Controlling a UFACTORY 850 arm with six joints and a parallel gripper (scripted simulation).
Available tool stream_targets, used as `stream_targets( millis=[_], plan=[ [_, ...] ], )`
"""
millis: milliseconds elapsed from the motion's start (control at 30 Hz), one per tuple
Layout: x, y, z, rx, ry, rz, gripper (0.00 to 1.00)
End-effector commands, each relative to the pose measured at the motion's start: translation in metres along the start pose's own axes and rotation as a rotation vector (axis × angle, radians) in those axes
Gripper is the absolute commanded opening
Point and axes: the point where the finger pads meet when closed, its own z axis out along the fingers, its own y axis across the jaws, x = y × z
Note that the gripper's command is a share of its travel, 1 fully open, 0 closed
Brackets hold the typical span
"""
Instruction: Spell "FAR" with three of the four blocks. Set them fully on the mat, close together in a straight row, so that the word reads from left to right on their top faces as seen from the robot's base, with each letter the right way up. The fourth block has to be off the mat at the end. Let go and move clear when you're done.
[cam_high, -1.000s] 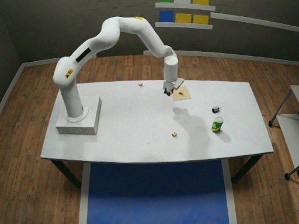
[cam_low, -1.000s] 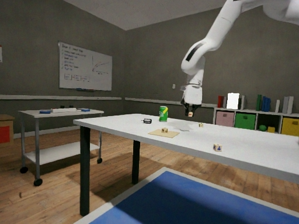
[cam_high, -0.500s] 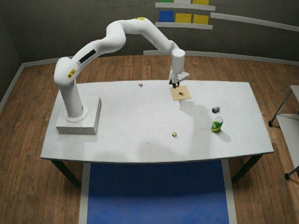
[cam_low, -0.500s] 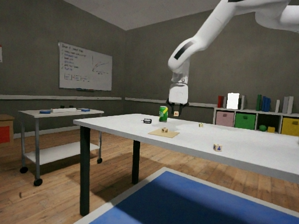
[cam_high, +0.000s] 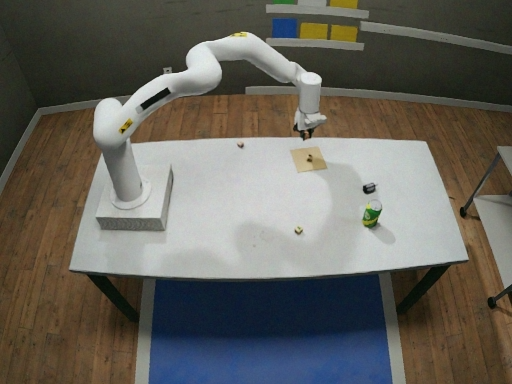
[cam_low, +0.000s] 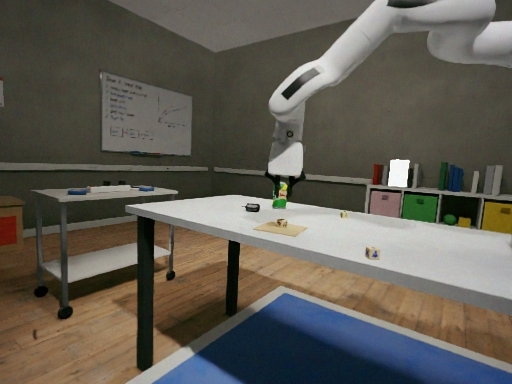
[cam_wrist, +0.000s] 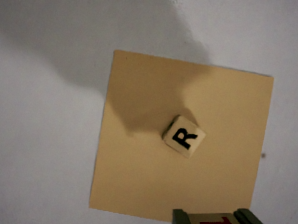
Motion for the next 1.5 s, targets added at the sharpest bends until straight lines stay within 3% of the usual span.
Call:
stream_targets(
  millis=[0, 600, 967, 1467],
  plan=[
    [-0.004, -0.006, -0.001, -0.017, 0.013, 0.026, 0.23],
    [-0.004, -0.006, 0.004, -0.018, 0.013, 0.026, 0.23],
    [-0.003, -0.006, 0.05, -0.018, 0.013, 0.026, 0.23],
    [-0.003, -0.006, 0.093, -0.018, 0.013, 0.026, 0.23]
  ],
)
